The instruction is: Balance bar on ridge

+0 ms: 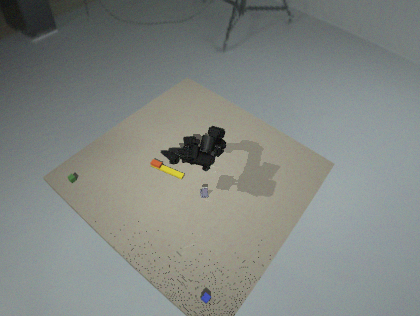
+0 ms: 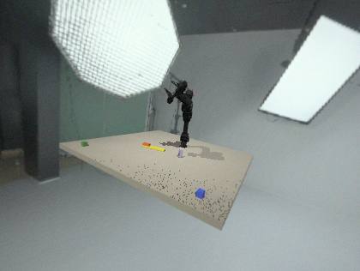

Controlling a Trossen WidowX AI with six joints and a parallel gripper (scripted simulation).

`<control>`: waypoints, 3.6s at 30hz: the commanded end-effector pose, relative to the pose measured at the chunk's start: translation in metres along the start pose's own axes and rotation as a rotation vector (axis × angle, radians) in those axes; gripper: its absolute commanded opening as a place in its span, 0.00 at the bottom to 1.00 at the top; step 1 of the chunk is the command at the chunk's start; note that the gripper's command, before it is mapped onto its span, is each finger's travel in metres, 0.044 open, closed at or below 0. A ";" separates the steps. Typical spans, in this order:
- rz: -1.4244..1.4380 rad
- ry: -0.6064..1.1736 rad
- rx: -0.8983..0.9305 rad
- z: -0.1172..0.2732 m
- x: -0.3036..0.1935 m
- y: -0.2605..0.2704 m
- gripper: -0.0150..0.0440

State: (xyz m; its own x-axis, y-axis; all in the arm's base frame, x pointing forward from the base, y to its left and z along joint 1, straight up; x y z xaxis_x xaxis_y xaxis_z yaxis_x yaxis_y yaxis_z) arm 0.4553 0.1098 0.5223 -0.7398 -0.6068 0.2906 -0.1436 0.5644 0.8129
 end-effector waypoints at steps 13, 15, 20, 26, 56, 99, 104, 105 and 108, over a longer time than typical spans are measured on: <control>0.855 0.269 -0.008 -0.030 -0.024 -0.073 0.79; 0.957 0.310 -0.005 -0.033 -0.025 -0.084 0.79; 1.203 0.422 0.009 -0.038 -0.027 -0.114 0.79; 1.479 0.577 0.039 -0.040 -0.026 -0.150 0.79; 2.288 1.665 0.573 0.017 0.042 -0.324 0.79; 1.691 2.433 1.620 0.157 0.126 -0.434 0.79; 1.691 2.433 1.620 0.158 0.126 -0.436 0.79; 1.691 2.433 1.620 0.158 0.126 -0.436 0.79; 1.691 2.433 1.620 0.160 0.124 -0.439 0.79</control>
State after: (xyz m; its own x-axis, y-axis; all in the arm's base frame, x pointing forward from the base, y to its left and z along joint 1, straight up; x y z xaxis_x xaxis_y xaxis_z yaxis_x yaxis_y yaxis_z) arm 0.3218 -0.1246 0.1258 -0.1138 0.9933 -0.0226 -0.9929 -0.1144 -0.0320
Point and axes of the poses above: the point midway between the two fingers, 35 mm back from their tips, its own z axis back along the fingers, its own y axis across the jaws, x = y × z, the point moved 5 cm from there along z, back along the fingers, and after that the axes turned 8 degrees about -z, right-handed, at the moved point
